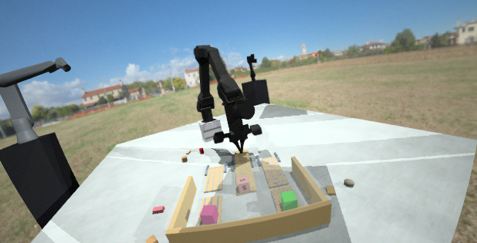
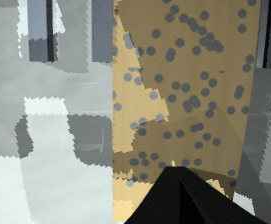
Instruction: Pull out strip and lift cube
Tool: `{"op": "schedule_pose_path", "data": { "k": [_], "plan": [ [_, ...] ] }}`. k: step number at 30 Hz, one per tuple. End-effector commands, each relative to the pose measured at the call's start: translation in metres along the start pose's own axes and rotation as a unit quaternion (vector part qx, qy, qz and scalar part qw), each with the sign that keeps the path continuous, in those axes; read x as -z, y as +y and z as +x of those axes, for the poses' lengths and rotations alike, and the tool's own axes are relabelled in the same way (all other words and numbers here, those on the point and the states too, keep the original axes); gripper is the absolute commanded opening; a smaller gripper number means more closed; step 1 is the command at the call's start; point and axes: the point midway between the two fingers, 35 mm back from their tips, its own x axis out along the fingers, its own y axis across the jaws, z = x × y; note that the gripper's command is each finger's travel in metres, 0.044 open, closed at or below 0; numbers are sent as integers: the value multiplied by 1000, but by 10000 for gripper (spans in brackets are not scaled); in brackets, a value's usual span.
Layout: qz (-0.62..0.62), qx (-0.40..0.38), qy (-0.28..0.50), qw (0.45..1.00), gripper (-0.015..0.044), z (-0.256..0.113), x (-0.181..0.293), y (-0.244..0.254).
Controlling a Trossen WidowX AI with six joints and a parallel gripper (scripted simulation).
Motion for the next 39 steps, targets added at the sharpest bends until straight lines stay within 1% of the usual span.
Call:
{"op": "schedule_pose_path", "data": {
  "k": [1,39],
  "plan": [
    [-2,3,11,1000,0,4,14,-1],
    [-2,3,14,1000,0,3,72,1]
  ]
}}
